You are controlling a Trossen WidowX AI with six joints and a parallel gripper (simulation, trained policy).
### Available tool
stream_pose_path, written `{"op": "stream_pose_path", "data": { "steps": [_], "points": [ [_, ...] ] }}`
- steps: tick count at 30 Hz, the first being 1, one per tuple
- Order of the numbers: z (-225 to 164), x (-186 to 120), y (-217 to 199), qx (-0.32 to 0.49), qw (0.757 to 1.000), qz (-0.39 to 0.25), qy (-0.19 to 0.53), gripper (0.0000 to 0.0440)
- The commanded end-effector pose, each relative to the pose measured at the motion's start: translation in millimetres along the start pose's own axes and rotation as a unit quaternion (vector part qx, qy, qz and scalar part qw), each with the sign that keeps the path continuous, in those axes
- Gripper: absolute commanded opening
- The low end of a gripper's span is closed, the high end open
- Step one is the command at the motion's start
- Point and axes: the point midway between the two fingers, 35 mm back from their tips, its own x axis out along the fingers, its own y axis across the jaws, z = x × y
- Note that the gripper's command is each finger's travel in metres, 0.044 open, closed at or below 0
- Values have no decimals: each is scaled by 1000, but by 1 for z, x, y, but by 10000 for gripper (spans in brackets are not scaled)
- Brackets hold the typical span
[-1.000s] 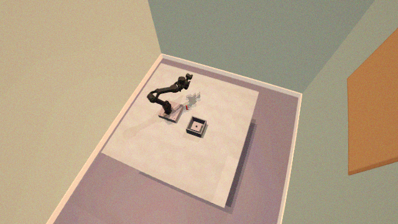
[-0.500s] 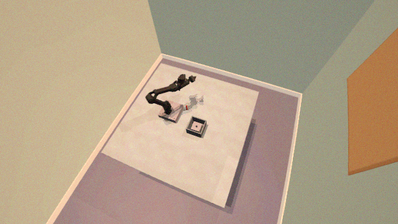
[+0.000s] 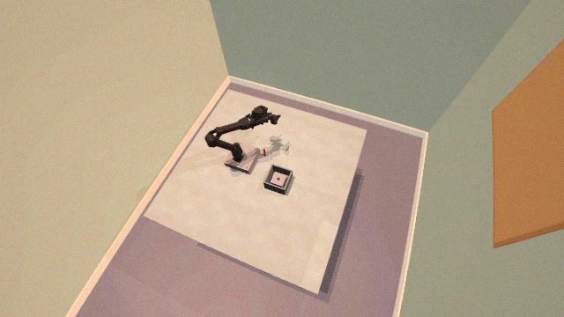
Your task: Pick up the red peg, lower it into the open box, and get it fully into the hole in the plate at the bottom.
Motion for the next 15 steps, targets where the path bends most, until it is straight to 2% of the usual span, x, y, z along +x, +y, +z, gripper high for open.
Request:
{"op": "stream_pose_path", "data": {
  "steps": [1, 8, 15],
  "points": [
    [-4, -5, -9, 65, 998, -16, 17, 440],
    [-22, -11, -16, 177, 982, -38, 57, 440],
    [-44, -16, -20, 284, 952, -63, 99, 440]
  ]
}}
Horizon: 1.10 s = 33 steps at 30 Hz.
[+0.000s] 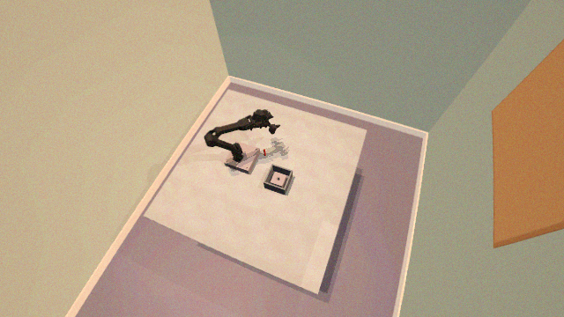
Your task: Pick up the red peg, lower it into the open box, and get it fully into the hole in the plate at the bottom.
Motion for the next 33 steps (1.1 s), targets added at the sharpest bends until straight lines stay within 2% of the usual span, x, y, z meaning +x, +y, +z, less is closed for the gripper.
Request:
{"op": "stream_pose_path", "data": {
  "steps": [1, 9, 17, 25, 33],
  "points": [
    [-8, -2, -8, 63, 998, -19, 21, 440],
    [-34, -4, -20, 186, 978, -55, 72, 440],
    [-64, -7, -29, 301, 940, -100, 123, 440],
    [-98, -13, -36, 404, 885, -153, 175, 440],
    [-133, -20, -39, 493, 813, -215, 225, 440]
  ]
}}
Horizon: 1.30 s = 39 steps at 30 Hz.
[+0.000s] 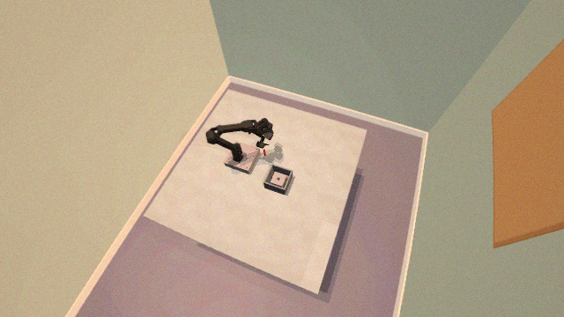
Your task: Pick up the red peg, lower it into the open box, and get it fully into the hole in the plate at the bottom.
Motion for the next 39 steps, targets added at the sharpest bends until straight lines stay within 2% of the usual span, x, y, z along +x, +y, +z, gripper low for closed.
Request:
{"op": "stream_pose_path", "data": {
  "steps": [1, 8, 18, 34, 37, 39],
  "points": [
    [-10, 7, -18, 56, 997, -42, 22, 440],
    [-26, 18, -44, 150, 981, -111, 53, 440],
    [-45, 39, -73, 273, 939, -197, 75, 440],
    [-68, 90, -93, 371, 903, -208, 64, 439],
    [-75, 95, -97, 381, 897, -213, 67, 406],
    [-79, 97, -99, 387, 893, -218, 71, 363]
  ]
}}
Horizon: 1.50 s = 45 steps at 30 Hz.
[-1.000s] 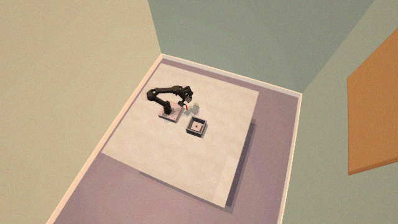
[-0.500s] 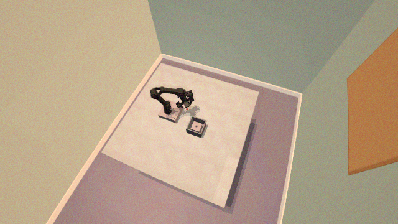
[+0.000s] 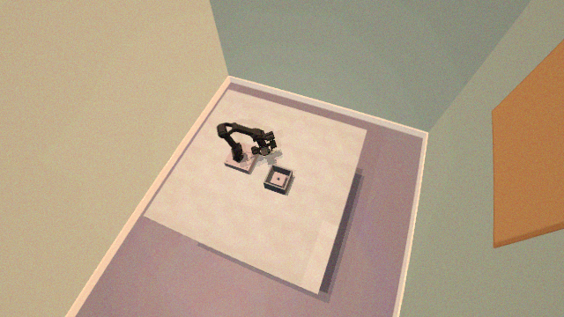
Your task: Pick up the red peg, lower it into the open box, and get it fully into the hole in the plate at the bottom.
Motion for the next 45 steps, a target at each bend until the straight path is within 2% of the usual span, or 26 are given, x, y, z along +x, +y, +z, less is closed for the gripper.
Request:
{"op": "stream_pose_path", "data": {
  "steps": [1, 14, 30, 40, 45],
  "points": [
    [-6, 14, -18, 16, 999, -30, 12, 338],
    [-6, 14, -14, 42, 997, -42, 46, 4],
    [23, -38, 24, -15, 1000, 14, -10, 3],
    [56, -80, 49, -26, 997, 42, -53, 0],
    [79, -91, 55, -16, 996, 48, -71, 0]
  ]
}}
